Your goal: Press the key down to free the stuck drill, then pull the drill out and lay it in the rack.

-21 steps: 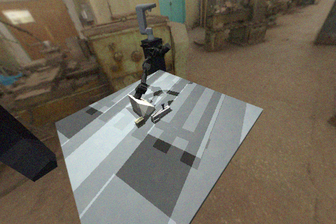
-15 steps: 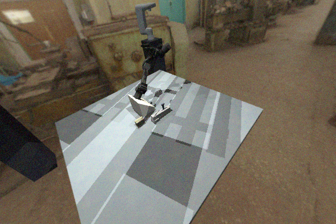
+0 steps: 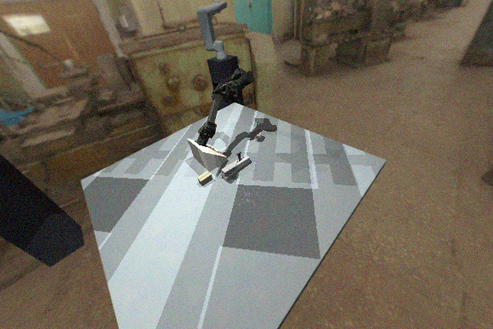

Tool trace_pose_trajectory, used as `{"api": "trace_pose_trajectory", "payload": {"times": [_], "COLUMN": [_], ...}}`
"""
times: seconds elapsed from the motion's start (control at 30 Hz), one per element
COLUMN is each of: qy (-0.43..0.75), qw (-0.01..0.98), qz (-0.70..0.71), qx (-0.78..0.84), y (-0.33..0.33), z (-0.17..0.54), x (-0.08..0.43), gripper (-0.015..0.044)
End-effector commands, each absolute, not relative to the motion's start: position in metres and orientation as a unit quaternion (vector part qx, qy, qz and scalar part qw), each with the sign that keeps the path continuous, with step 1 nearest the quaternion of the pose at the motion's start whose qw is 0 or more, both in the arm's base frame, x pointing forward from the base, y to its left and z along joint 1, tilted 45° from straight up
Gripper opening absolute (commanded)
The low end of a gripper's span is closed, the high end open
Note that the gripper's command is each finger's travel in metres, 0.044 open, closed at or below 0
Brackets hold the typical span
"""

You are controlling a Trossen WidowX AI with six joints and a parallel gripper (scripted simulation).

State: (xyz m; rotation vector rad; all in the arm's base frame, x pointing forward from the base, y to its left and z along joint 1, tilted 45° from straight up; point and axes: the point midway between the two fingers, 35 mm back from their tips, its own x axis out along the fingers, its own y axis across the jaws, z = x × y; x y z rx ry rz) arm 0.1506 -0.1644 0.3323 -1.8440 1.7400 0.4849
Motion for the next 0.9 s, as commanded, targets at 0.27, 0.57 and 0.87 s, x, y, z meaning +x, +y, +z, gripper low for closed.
{"api": "trace_pose_trajectory", "payload": {"times": [0.27,0.57,0.87], "qy": [0.608,0.633,0.647], "qw": [0.641,0.72,0.661], "qz": [0.264,0.282,0.262], "qx": [-0.387,0.028,0.275], "y": [-0.091,-0.015,0.022], "z": [0.192,0.13,0.114], "x": [0.237,0.26,0.268], "gripper": [0.0,0.0,0.0]}}
